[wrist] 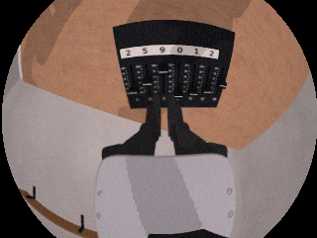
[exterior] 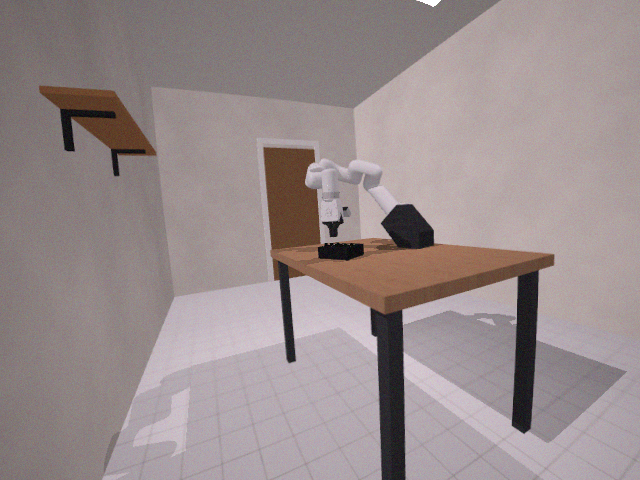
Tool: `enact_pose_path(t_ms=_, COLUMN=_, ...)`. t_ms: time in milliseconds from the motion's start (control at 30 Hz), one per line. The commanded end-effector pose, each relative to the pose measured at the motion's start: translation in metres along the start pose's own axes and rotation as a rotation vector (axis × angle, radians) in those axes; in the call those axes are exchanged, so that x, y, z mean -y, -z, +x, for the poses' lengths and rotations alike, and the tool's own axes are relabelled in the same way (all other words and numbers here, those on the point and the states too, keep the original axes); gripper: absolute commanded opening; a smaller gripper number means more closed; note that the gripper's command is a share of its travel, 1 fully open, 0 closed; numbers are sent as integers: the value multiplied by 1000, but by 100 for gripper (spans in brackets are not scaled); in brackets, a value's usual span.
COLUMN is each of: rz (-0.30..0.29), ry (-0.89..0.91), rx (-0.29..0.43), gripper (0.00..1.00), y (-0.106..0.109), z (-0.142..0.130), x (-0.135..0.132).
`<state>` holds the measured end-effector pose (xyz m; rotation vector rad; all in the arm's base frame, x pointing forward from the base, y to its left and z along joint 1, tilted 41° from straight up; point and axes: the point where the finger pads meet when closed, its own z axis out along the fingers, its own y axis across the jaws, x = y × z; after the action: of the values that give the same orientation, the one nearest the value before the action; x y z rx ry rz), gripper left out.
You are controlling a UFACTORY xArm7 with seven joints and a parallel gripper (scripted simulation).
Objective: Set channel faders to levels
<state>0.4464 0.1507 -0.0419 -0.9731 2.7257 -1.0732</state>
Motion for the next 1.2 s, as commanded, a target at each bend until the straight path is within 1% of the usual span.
enact_pose_path(t_ms=0, rz=-1, ry=0, rx=5, gripper=100, y=3, z=-1, x=-1)
enact_pose_path(t_ms=200, rz=-1, ry=0, rx=5, gripper=100, y=12, z=-1, x=-1)
enact_pose_path(t_ms=433, rz=-1, ry=0, rx=5, gripper=100, y=41, z=-1, x=0)
enact_pose_path(t_ms=500, rz=-1, ry=0, rx=5, gripper=100, y=41, z=-1, x=0)
enact_pose_path(t_ms=667, rz=-1, ry=0, rx=5, gripper=100, y=65, z=-1, x=0)
enact_pose_path(t_ms=800, rz=-1, ry=0, rx=5, gripper=100, y=77, z=-1, x=0)
enact_pose_path(t_ms=933, rz=-1, ry=0, rx=5, gripper=100, y=82, z=-1, x=0)
enact_pose_path(t_ms=1167, rz=-1, ry=0, rx=5, gripper=100, y=82, z=-1, x=0)
